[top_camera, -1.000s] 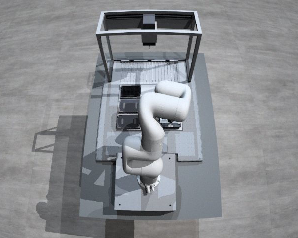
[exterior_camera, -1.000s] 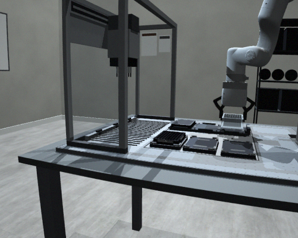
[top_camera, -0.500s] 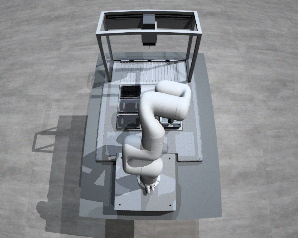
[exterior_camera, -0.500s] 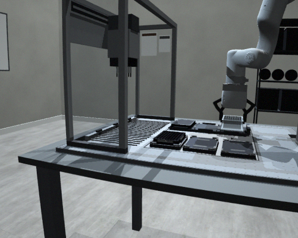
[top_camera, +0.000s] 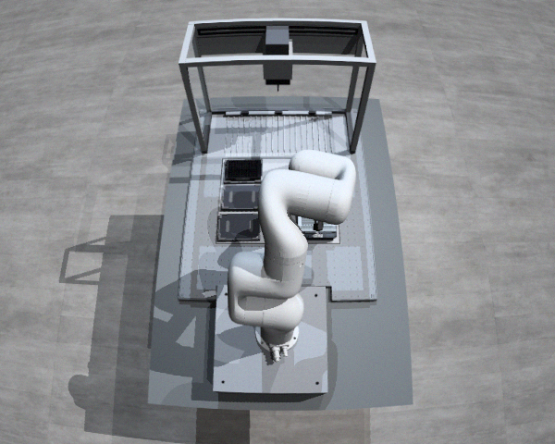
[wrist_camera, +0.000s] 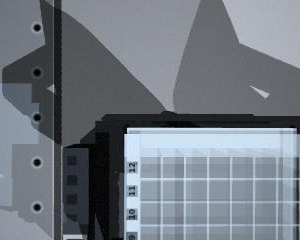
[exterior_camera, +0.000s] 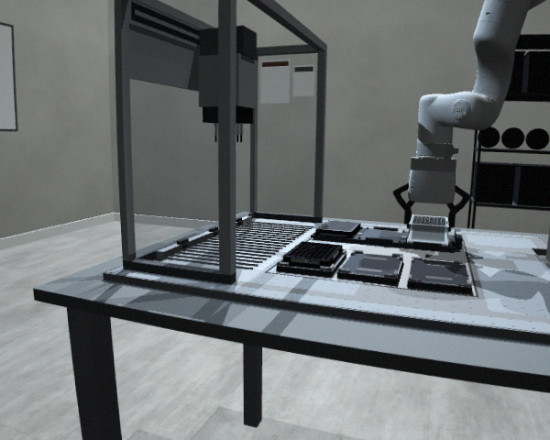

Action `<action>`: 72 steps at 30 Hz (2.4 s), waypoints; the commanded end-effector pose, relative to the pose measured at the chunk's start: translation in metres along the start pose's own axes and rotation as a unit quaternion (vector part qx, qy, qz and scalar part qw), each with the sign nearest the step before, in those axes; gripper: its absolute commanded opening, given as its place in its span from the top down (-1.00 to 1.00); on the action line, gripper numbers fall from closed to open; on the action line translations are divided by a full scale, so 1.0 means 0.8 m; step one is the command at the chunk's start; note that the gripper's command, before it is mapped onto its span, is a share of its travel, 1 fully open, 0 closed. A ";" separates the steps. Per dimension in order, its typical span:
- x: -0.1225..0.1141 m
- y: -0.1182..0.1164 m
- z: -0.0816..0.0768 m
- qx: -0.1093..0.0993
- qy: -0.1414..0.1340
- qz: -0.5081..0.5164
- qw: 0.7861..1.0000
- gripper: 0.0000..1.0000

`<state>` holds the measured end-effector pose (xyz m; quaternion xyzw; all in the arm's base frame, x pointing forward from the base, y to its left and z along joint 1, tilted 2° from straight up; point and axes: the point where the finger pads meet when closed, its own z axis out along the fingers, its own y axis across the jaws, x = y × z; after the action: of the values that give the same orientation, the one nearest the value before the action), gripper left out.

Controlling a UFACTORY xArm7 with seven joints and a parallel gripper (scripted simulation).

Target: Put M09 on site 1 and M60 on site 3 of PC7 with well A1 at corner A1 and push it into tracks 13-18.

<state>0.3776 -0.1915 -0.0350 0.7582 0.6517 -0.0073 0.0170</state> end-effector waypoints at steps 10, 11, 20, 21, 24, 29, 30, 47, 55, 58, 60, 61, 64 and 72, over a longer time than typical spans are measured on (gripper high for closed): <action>0.000 0.002 -0.001 -0.002 0.000 0.000 1.000 -1.00; 0.000 0.002 -0.001 -0.002 0.000 0.000 1.000 -1.00; 0.000 0.002 -0.001 -0.002 0.000 0.000 1.000 -1.00; 0.000 0.002 -0.001 -0.002 0.000 0.000 1.000 -1.00; 0.000 0.002 -0.001 -0.002 0.000 0.000 1.000 -1.00; 0.000 0.002 -0.001 -0.002 0.000 0.000 1.000 -1.00; -0.001 0.002 -0.001 -0.002 0.000 0.000 1.000 -1.00; 0.000 0.002 -0.007 -0.002 0.000 0.000 1.000 -1.00; 0.000 0.002 -0.019 -0.002 0.000 0.000 1.000 -1.00; 0.000 0.002 -0.026 -0.002 0.000 0.000 1.000 -1.00; 0.000 0.002 -0.030 -0.002 0.000 0.000 1.000 -1.00; 0.000 0.002 -0.032 -0.002 0.000 0.000 1.000 -1.00; 0.000 0.002 -0.038 -0.002 0.000 0.000 1.000 -1.00; 0.000 0.002 -0.051 -0.002 0.000 0.000 1.000 -1.00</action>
<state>0.3774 -0.1904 -0.0021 0.7582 0.6517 -0.0070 0.0170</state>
